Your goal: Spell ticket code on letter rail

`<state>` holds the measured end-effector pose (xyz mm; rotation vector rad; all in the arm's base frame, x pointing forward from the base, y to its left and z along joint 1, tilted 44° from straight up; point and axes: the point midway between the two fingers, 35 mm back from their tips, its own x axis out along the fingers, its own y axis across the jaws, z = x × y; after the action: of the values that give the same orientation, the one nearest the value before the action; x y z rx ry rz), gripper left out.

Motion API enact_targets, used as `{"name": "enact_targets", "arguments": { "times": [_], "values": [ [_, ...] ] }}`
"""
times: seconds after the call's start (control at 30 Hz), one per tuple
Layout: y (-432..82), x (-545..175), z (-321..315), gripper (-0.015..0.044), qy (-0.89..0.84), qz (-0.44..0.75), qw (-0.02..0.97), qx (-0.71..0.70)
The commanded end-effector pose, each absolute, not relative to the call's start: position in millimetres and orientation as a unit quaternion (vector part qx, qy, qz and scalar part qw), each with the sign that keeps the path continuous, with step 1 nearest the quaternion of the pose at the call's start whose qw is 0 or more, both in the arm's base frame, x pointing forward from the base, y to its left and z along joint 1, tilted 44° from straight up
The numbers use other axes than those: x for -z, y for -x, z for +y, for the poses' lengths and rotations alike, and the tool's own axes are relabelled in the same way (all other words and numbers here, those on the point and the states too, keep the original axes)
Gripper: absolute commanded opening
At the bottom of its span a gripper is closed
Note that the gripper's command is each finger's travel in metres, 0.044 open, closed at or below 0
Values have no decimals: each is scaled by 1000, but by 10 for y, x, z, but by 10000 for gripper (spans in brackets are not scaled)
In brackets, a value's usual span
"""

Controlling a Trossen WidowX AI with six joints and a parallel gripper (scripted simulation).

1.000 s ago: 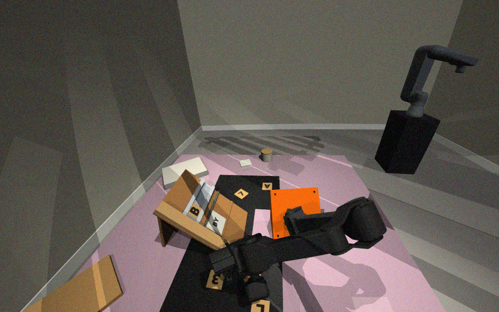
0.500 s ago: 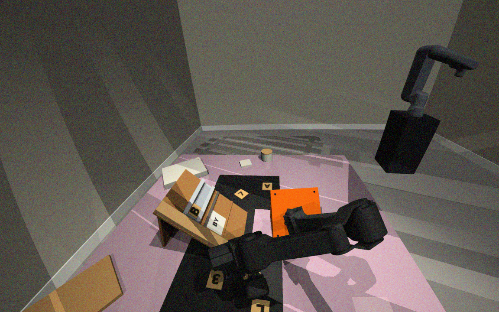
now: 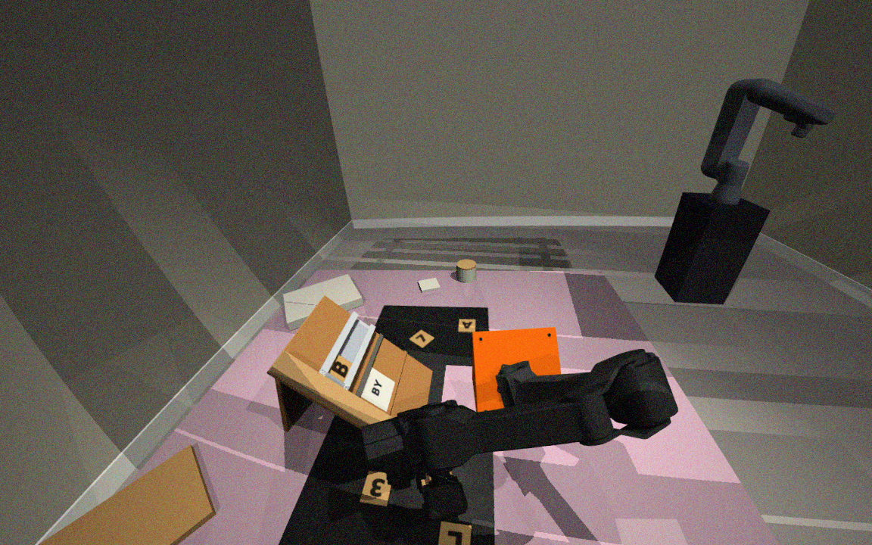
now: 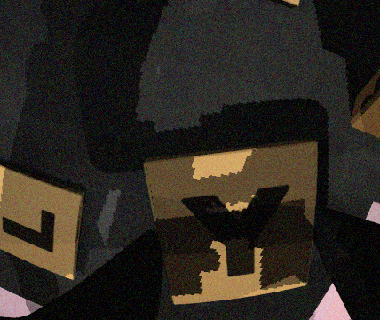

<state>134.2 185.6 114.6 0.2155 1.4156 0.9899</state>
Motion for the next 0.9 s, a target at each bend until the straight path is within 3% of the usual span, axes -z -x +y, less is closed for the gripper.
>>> {"name": "enact_targets", "arguments": {
  "times": [0.0, 0.87],
  "values": [
    [-1521, -1211, 1816, 0, -92, 597, 672, -428],
    [-2570, -1593, 1035, 0, -73, 454, 825, -329]
  ]
}}
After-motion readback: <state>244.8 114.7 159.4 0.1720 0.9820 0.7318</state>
